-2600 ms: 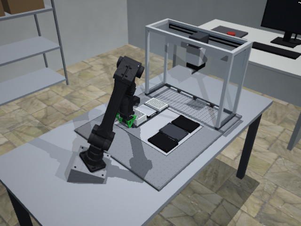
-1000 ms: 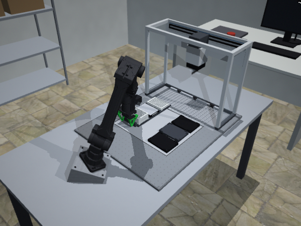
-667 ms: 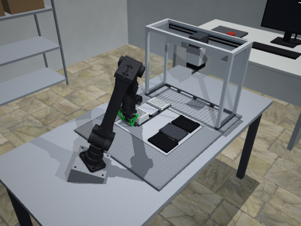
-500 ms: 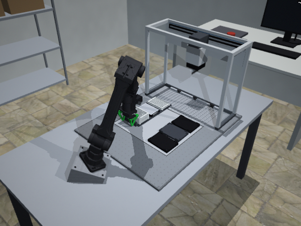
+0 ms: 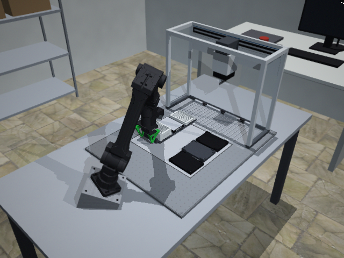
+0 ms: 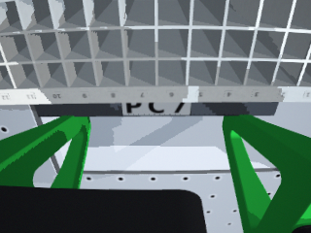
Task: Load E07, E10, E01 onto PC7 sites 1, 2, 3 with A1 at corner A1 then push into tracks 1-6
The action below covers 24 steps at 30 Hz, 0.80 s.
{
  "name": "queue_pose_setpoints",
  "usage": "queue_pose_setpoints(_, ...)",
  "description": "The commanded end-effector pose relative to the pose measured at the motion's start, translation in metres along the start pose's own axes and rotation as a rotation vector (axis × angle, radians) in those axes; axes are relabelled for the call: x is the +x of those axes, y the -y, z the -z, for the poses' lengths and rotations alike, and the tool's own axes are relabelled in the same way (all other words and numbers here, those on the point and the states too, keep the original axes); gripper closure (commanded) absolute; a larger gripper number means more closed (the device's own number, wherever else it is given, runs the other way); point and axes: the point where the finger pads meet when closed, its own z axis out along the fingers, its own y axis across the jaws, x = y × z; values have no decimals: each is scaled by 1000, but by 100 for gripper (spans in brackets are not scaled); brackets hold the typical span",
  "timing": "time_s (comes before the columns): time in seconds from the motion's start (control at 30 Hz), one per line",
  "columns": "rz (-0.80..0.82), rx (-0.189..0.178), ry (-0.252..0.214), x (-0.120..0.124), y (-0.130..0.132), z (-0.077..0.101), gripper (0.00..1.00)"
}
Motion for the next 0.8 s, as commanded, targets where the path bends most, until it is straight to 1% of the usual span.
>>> queue_pose_setpoints(0.0, -29, -15, 54, -41, -3, 11, 20)
queue_pose_setpoints(0.77, -27, -14, 54, -61, -2, 12, 20)
